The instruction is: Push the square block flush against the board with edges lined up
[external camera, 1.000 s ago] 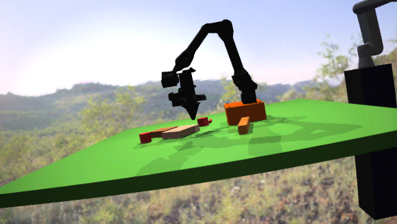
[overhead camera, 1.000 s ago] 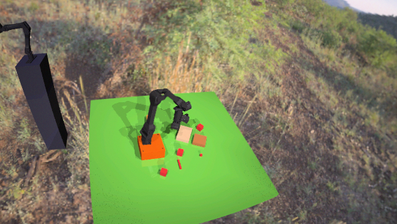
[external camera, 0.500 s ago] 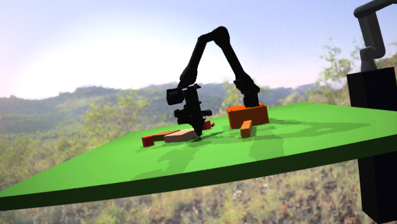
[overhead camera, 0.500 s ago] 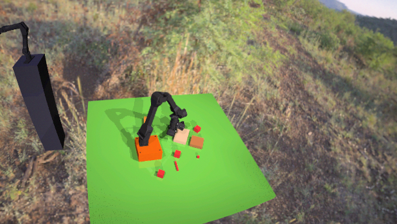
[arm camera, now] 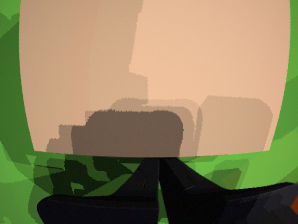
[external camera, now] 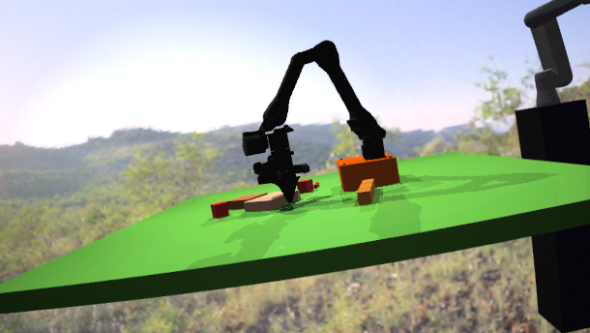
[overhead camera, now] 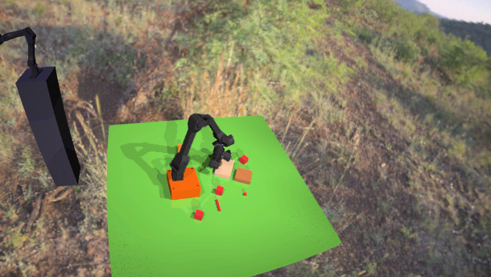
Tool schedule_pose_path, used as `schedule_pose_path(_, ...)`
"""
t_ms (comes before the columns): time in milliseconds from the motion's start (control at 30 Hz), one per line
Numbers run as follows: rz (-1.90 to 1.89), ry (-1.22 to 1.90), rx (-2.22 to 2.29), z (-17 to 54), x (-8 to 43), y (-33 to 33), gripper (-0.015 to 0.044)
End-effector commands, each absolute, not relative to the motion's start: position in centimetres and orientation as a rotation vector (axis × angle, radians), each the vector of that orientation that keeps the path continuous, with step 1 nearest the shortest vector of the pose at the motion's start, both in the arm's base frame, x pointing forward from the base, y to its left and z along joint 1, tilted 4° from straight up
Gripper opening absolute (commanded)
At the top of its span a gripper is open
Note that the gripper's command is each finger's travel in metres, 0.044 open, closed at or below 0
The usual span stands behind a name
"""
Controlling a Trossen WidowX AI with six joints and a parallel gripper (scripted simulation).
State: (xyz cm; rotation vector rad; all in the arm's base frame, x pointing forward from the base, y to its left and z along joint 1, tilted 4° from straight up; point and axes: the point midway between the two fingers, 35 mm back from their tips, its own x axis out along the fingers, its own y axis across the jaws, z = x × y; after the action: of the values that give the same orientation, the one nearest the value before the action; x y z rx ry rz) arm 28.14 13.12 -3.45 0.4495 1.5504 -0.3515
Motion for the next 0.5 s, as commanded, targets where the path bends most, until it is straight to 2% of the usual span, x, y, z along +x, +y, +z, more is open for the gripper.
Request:
schedule_pose_path(0, -0.346, 1.549, 0.451, -3.3, 28.7, 13.0, 0.0)
schedule_pose_path(467, -0.346, 1.547, 0.45, -3.4, 30.2, 12.1, 0.0)
